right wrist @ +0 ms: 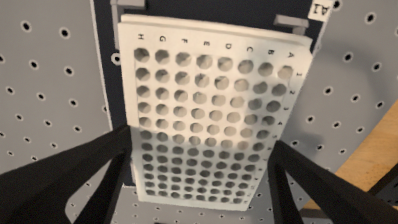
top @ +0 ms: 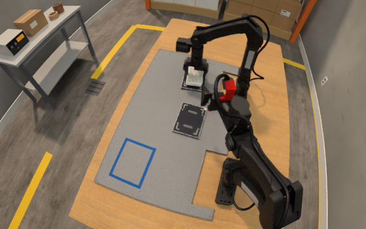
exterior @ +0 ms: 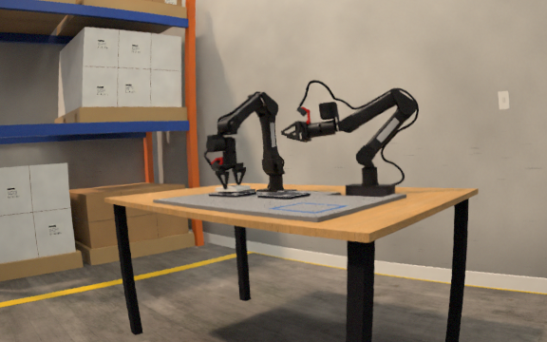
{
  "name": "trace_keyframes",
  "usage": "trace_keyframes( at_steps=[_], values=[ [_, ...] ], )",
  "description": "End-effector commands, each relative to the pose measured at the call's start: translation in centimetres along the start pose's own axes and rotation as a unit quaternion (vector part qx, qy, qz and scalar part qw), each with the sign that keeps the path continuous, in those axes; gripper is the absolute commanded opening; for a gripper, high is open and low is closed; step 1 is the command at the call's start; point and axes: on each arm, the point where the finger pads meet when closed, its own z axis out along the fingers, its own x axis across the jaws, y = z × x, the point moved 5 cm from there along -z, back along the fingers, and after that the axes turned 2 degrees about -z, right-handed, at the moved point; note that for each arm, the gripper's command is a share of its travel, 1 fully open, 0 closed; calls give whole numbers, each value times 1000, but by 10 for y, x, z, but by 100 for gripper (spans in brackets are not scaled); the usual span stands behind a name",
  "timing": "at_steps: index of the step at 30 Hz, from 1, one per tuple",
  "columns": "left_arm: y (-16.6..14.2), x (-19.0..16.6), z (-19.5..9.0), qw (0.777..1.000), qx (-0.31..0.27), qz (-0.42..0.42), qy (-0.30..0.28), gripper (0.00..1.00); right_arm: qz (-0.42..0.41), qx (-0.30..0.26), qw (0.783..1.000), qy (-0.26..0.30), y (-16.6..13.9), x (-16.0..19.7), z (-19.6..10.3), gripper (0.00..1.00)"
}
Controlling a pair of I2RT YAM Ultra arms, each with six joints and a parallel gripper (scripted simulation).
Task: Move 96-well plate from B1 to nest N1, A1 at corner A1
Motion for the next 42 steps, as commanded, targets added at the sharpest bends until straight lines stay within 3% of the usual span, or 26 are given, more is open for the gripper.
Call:
trace_keyframes(
  at_steps=[1, 12, 17, 27, 42],
  values=[
    [7, -1, 1, 1000, -13, 1, -3, 100, -2, -9, 1000, 17, 2, 3, -18, 78],
    [7, -1, 1, 1000, -13, 1, -3, 100, -1, -4, 1000, 8, 1, 0, -13, 78],
    [7, -1, 1, 1000, -13, 1, -3, 100, -1, -12, 999, 31, 3, 3, -29, 78],
    [7, -1, 1, 1000, -13, 1, -3, 100, -1, -12, 999, 31, 3, 3, -29, 78],
    [7, -1, 1, 1000, -13, 1, -3, 100, 3, -9, 1000, 25, 4, 2, -4, 78]
  ],
)
